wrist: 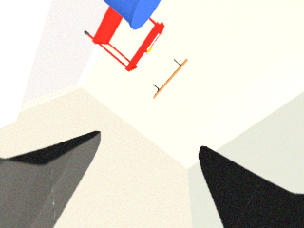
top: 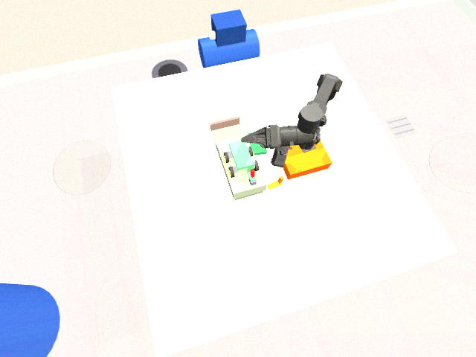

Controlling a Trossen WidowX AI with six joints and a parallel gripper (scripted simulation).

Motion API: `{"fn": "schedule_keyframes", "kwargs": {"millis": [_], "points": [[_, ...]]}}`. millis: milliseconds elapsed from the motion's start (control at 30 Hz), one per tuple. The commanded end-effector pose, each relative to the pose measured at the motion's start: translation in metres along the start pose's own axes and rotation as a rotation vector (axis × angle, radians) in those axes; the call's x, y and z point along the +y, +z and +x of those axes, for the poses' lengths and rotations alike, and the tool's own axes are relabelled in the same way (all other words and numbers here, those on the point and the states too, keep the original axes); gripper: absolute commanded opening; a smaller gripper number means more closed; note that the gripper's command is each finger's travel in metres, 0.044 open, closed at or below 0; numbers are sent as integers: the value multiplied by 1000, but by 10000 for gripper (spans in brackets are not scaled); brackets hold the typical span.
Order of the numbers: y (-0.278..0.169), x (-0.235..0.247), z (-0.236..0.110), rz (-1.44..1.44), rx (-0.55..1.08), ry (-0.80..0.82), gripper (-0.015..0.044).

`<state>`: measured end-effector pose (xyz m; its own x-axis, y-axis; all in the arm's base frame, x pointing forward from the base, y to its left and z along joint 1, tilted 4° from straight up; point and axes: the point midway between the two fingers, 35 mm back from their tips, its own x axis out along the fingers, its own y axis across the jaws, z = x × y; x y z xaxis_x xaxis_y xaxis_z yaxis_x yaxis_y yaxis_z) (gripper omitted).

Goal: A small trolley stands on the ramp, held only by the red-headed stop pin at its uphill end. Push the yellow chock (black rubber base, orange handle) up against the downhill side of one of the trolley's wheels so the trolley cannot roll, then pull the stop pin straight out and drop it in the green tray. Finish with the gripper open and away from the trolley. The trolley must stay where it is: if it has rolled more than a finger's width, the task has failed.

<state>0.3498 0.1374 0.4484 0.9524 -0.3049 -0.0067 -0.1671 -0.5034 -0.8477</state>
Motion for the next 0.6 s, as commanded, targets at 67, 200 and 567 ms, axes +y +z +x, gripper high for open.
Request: {"fn": "schedule_keyframes", "kwargs": {"millis": [67,200,567], "points": [[5,4,1,51,-20,5,321],[19,14,2,189,-71,27,216],[55,49,3,574,-188,154,190]]}}
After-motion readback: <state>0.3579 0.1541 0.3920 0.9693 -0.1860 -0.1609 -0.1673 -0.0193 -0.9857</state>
